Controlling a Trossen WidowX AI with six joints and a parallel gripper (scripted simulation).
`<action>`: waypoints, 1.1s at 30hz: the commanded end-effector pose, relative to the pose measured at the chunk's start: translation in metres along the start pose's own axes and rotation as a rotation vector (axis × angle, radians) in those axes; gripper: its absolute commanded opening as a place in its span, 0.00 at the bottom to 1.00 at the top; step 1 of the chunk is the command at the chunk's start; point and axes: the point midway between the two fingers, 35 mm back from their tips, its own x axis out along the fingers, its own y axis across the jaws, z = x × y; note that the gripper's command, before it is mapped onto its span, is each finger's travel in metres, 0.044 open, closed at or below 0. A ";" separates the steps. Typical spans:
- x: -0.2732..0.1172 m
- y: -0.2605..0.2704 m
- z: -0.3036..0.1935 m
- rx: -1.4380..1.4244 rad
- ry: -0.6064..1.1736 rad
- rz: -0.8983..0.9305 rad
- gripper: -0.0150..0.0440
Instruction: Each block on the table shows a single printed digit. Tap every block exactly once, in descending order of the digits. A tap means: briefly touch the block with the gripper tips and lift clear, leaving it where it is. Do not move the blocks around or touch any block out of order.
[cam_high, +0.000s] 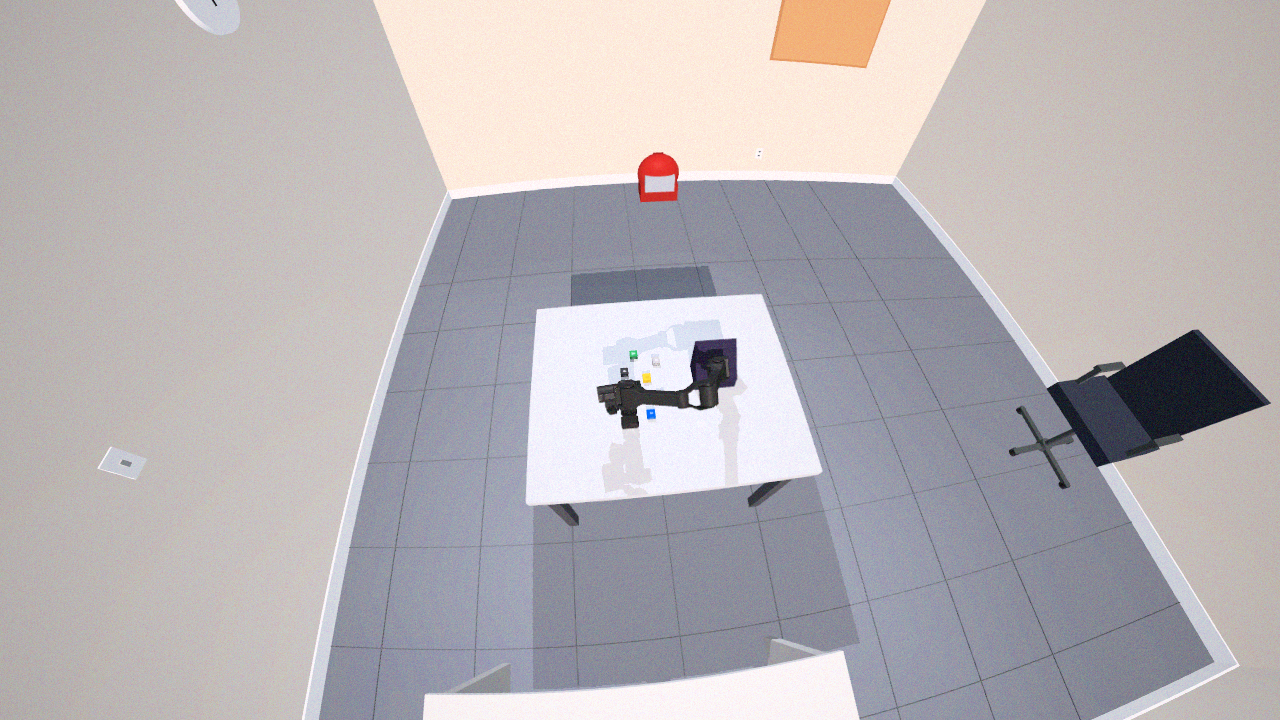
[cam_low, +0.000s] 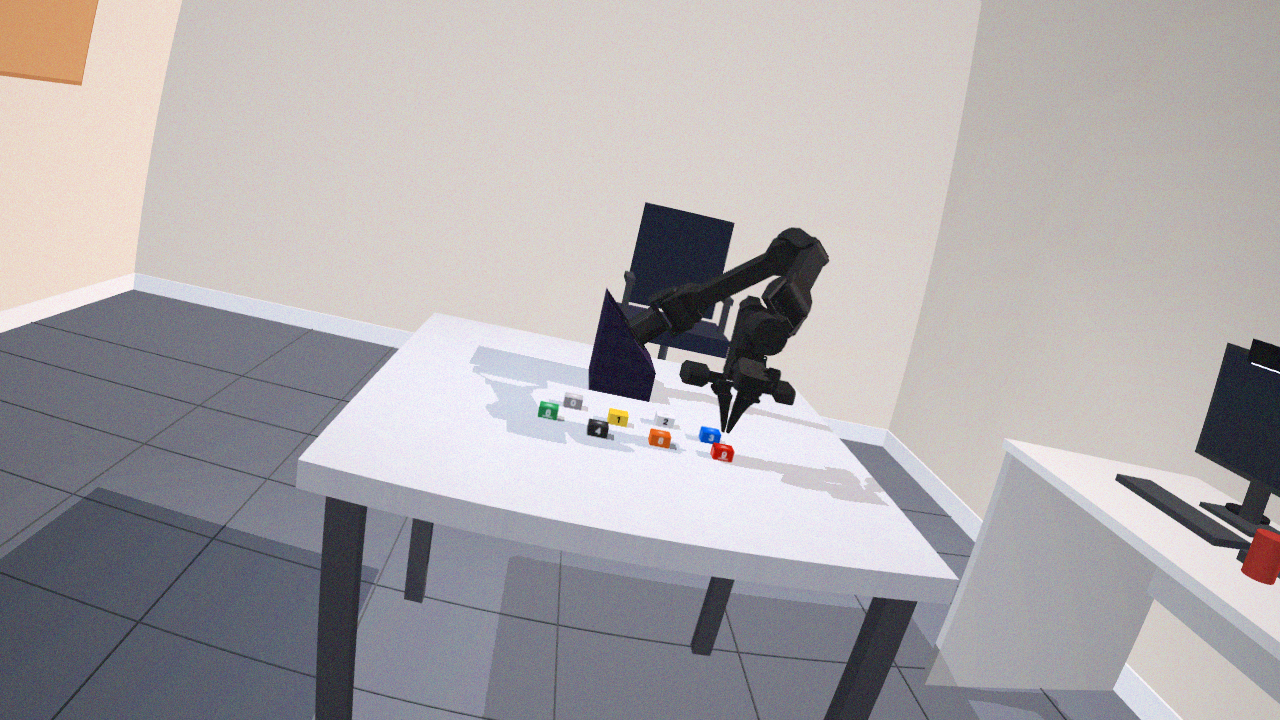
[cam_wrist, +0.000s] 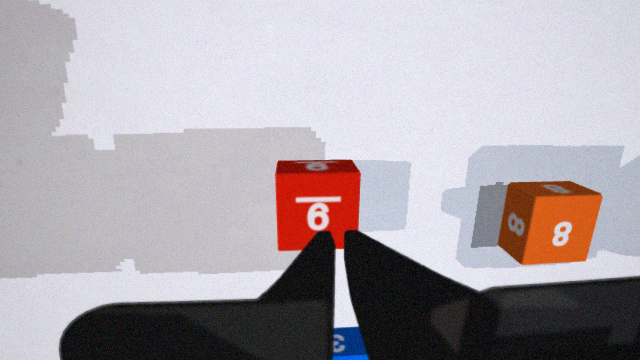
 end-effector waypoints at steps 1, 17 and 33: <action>0.005 0.000 0.000 0.005 0.000 0.005 0.29; 0.029 0.001 0.000 0.005 0.000 0.006 0.29; -0.024 -0.001 0.002 0.005 0.000 0.002 0.29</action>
